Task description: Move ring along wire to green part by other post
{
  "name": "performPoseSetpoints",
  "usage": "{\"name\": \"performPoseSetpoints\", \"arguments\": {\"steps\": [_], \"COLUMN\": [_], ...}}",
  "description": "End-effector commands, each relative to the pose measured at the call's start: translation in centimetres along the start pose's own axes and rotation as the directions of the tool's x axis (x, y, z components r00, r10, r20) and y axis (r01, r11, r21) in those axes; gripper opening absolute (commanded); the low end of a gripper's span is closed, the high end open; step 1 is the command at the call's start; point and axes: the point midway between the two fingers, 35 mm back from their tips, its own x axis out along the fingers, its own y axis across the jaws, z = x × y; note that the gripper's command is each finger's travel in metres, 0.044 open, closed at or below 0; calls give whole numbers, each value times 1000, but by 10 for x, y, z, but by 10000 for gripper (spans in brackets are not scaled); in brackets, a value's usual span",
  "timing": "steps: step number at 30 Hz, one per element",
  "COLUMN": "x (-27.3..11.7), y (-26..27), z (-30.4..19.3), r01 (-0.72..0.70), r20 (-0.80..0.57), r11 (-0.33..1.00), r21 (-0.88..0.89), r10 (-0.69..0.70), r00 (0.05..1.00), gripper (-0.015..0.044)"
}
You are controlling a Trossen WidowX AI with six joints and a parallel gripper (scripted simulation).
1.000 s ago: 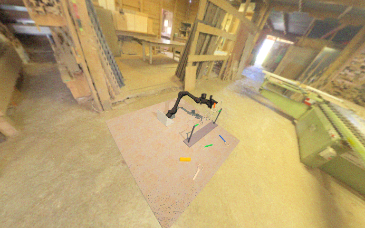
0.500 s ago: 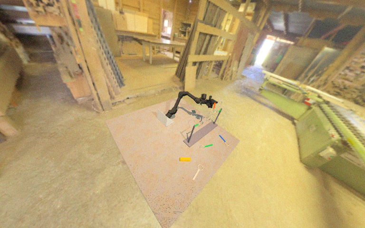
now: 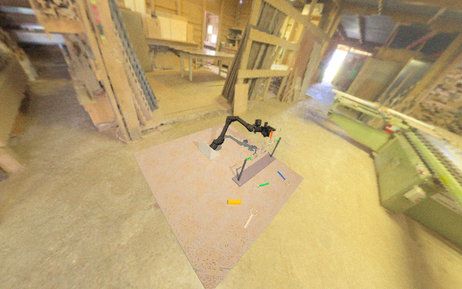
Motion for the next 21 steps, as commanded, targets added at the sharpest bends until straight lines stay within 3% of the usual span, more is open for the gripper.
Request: {"name": "performPoseSetpoints", "arguments": {"steps": [1, 21], "x": [1, -8], "y": [-3, -51], "z": [0, 4], "r01": [-5, 125], "r20": [0, -17], "r11": [1000, 964], "r21": [-1, -237], "r10": [5, -132], "r00": [1000, 991], "gripper": [-150, -150]}}
